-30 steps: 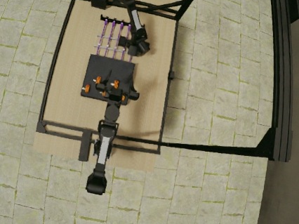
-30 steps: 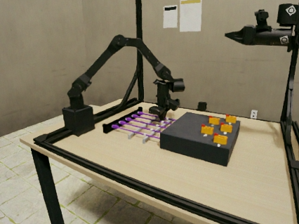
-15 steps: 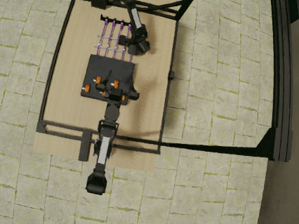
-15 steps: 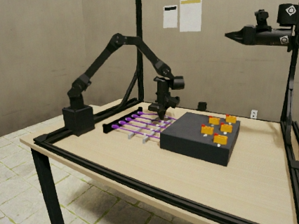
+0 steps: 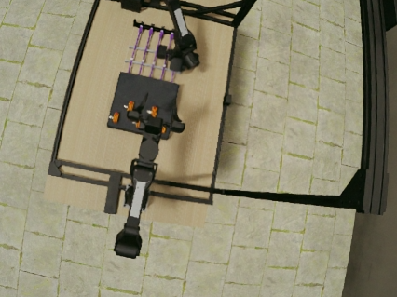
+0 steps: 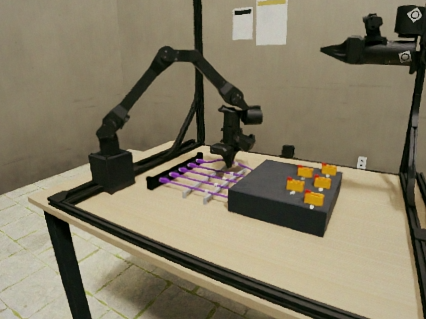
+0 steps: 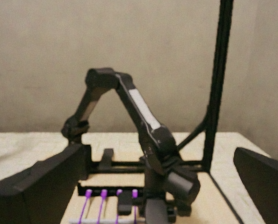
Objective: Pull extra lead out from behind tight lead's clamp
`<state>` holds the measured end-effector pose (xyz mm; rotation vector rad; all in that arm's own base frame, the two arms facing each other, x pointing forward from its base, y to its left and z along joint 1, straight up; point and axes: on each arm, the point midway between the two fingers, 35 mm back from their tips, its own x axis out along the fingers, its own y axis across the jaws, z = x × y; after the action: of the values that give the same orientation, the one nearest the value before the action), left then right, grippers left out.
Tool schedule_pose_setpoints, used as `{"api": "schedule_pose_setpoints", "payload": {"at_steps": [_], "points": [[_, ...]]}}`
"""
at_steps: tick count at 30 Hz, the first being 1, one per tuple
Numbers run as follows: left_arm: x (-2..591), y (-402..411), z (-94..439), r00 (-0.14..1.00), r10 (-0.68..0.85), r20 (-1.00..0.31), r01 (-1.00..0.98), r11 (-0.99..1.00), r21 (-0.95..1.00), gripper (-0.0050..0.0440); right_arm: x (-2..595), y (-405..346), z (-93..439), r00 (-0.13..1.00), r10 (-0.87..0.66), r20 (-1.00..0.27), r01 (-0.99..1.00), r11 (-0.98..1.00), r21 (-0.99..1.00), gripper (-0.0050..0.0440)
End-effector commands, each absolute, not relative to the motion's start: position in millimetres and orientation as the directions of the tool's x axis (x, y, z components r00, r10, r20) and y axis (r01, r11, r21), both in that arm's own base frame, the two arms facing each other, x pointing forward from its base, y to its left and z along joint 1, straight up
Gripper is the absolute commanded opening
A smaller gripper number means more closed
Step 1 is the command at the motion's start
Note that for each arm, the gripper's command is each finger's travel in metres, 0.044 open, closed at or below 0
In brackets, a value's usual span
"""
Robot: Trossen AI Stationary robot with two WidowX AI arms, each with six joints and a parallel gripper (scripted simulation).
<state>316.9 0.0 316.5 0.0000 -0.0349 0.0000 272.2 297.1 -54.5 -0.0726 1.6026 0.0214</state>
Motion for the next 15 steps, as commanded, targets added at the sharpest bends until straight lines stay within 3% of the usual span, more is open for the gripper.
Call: {"api": "schedule_pose_setpoints", "payload": {"at_steps": [1, 15], "points": [[316, 0, 323, 0.999, 0.0, 0.05, 0.0, 1.0, 0.0, 0.044, 280, 305, -34, 0.005, 0.004, -1.0, -0.058, 0.998, 0.004, -0.005], [316, 0, 323, 0.999, 0.0, 0.05, 0.0, 1.0, 0.0, 0.044, 277, 302, -22, -0.01, -0.01, -1.0, -0.06, 0.998, -0.009, -0.005]]}}
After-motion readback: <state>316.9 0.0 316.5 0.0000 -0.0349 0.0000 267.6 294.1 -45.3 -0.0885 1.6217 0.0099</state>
